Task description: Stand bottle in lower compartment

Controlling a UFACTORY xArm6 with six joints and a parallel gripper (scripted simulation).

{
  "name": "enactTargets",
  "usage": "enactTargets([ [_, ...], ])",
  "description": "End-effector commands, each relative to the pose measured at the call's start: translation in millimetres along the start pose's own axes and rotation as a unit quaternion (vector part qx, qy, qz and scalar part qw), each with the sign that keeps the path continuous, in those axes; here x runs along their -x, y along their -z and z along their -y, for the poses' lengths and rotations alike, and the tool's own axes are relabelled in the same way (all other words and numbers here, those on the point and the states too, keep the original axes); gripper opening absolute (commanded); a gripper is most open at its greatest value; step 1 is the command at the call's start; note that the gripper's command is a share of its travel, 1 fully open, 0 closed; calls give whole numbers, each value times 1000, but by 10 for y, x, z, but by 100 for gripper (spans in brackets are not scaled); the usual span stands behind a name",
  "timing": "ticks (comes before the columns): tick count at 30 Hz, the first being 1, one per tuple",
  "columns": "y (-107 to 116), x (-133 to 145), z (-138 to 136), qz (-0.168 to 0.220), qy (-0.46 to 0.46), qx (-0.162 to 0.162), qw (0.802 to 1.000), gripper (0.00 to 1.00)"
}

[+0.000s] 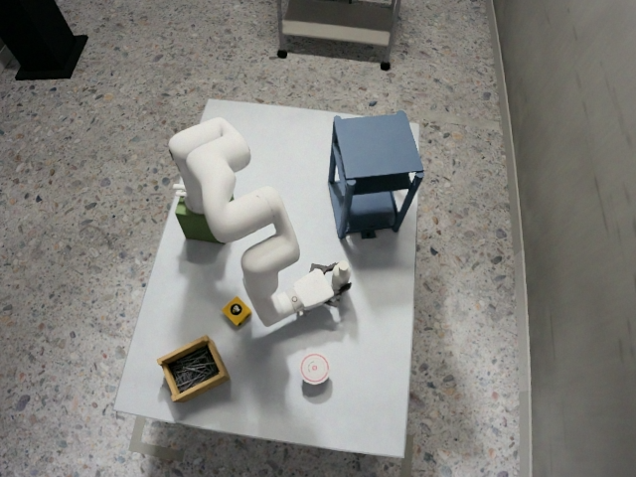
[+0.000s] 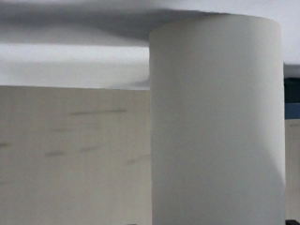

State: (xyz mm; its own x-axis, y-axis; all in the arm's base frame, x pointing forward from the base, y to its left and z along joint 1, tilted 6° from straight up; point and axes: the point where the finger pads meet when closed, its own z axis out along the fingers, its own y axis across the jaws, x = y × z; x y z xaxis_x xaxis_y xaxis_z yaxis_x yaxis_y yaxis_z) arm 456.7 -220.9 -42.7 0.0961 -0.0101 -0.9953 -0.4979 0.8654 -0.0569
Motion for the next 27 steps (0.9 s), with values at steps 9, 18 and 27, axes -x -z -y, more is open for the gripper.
enactTargets([
  [9, -1, 10, 11, 0, 1, 0, 1000, 79],
  [18, -1, 10, 11, 0, 1, 0, 1000, 0],
  [27, -1, 10, 11, 0, 1, 0, 1000, 0],
])
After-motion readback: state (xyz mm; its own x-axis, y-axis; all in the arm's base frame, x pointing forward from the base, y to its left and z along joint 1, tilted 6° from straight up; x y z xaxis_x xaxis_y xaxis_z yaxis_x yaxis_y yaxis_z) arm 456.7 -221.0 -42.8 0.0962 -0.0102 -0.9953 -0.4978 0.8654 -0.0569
